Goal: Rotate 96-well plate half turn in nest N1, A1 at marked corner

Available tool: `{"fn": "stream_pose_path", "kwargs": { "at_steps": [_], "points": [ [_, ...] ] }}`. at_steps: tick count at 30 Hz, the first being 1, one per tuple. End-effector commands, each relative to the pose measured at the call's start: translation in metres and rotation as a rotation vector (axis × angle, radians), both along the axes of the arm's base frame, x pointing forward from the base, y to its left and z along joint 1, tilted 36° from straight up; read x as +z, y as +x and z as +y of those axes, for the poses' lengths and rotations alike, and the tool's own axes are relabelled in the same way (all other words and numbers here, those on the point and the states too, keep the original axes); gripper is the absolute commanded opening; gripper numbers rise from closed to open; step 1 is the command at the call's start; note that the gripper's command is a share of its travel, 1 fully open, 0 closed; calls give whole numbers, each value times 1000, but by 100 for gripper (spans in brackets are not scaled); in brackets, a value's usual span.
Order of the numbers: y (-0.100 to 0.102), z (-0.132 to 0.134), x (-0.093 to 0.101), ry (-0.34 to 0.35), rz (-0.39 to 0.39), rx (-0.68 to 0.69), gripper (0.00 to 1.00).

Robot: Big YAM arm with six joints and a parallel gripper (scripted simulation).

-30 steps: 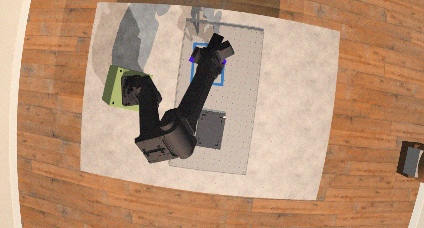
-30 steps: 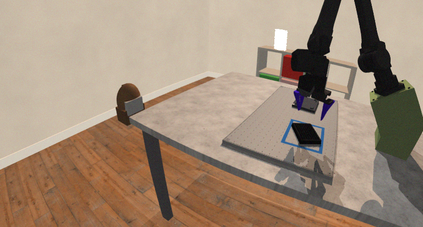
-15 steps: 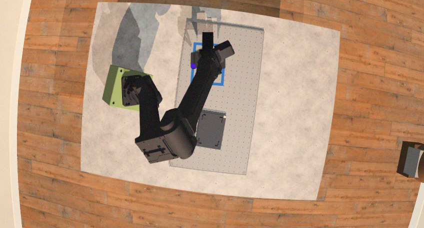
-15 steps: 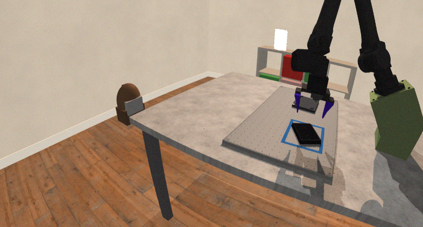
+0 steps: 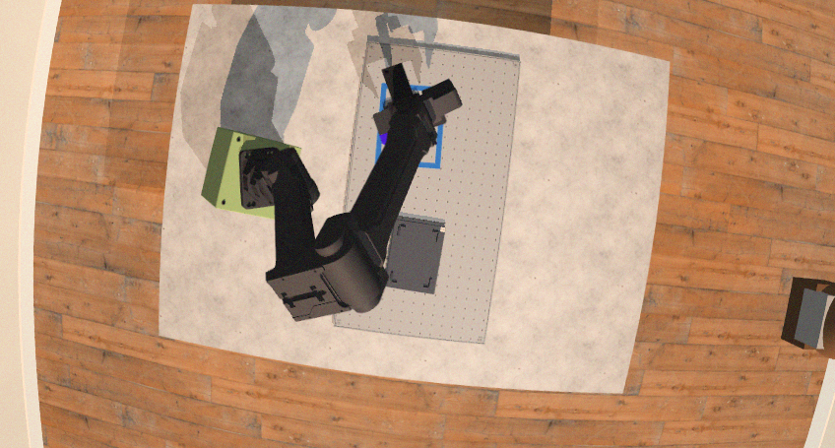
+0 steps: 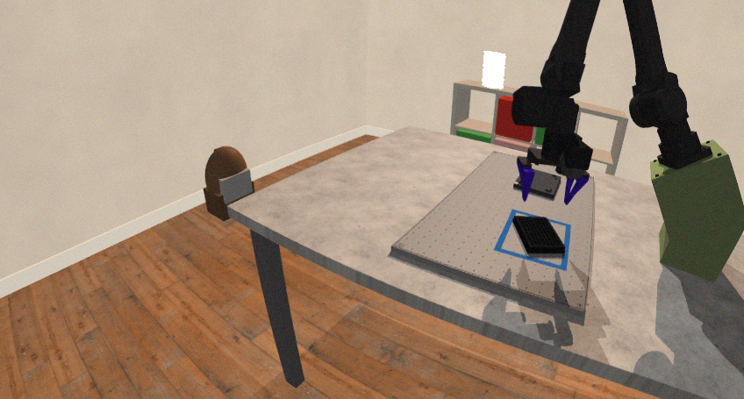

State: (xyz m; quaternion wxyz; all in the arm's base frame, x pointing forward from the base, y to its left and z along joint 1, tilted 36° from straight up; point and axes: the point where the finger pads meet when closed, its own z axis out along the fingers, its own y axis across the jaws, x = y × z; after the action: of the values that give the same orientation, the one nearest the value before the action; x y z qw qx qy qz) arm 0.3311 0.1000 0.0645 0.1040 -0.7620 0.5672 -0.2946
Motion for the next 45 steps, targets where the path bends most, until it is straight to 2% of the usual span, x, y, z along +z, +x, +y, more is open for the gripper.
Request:
{"fn": "stream_pose_path", "kwargs": {
  "at_steps": [1, 32, 37, 45],
  "points": [
    [5, 4, 7, -9, -9, 27, 100],
    [5, 4, 7, -9, -9, 27, 100],
    [7, -4, -9, -21, 10, 24, 100],
    [14, -5, -16, -19, 7, 24, 100]
  ]
}}
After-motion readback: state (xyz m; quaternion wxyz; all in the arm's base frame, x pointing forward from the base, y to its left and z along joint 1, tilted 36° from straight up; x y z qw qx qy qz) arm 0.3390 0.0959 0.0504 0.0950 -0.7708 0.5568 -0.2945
